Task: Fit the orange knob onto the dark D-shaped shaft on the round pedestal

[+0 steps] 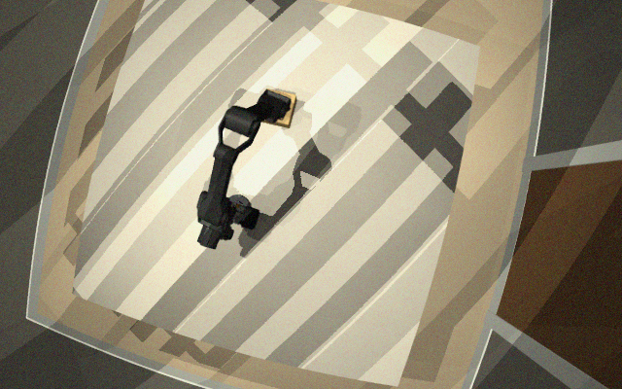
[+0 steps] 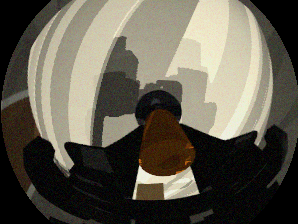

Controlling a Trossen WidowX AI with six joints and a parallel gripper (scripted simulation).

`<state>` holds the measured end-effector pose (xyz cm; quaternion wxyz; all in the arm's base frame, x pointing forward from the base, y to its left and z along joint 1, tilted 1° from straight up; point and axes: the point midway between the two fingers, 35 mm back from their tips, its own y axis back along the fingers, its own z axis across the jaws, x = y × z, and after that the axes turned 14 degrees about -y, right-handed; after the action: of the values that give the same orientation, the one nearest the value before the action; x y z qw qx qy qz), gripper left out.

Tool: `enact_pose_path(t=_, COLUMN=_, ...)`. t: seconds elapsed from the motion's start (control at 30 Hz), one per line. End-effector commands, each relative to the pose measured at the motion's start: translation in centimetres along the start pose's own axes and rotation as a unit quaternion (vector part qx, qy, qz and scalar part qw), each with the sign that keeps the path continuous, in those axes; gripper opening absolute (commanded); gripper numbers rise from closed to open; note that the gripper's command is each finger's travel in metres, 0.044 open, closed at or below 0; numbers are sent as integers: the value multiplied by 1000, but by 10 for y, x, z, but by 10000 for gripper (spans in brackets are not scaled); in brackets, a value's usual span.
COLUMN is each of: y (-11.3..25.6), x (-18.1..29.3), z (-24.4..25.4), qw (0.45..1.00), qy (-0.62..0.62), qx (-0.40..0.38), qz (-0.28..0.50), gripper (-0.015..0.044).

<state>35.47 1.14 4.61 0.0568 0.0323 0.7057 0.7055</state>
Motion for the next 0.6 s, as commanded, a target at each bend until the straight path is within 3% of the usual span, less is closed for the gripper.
enact_pose_path(t=0.0, y=1, x=-2, z=0, qw=1000, qy=-16, qx=1, qz=-3, gripper=0)
enact_pose_path(t=0.57, y=0, x=5, z=-2, qw=1000, qy=-16, qx=1, qz=-3, gripper=0)
